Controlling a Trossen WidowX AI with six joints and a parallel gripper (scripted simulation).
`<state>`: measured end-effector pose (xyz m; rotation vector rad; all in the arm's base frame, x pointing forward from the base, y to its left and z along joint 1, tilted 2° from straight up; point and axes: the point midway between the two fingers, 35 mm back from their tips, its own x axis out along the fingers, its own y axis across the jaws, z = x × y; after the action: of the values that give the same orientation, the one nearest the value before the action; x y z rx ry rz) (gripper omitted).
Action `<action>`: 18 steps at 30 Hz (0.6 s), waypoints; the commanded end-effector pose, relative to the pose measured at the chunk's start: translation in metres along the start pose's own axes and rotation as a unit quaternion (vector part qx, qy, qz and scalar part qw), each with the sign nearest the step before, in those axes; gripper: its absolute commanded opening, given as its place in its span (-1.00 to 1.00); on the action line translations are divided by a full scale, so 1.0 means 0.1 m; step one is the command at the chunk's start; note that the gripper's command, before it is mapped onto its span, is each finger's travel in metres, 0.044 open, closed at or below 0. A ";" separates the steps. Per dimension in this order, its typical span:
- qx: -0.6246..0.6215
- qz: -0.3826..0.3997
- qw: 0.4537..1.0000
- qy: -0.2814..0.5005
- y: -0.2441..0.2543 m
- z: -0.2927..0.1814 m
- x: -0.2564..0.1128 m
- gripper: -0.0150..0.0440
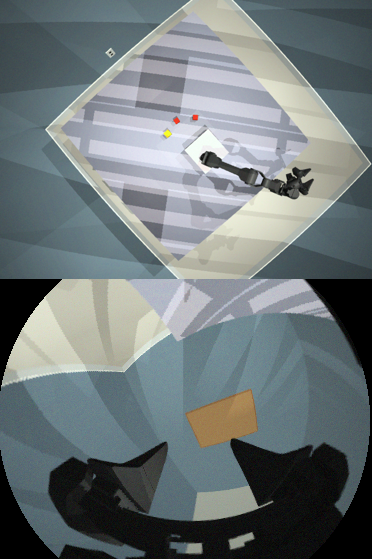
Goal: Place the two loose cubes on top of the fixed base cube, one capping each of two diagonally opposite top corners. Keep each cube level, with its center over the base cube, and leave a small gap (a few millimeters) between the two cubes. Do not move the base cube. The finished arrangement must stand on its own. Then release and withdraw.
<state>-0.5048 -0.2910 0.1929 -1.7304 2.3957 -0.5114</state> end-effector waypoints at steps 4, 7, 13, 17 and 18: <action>0.034 -0.015 0.999 -0.019 -0.26 0.14 0.24 0.51; 0.073 -0.032 0.996 -0.044 -0.58 0.31 0.51 0.41; 0.145 -0.060 0.982 -0.102 -1.30 0.69 0.93 0.41; 0.187 -0.075 0.969 -0.145 -1.81 0.96 1.12 0.41; 0.197 -0.078 0.965 -0.157 -1.94 1.03 1.16 0.41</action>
<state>-0.3744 -0.4481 0.1800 -1.7139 1.9085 -0.6254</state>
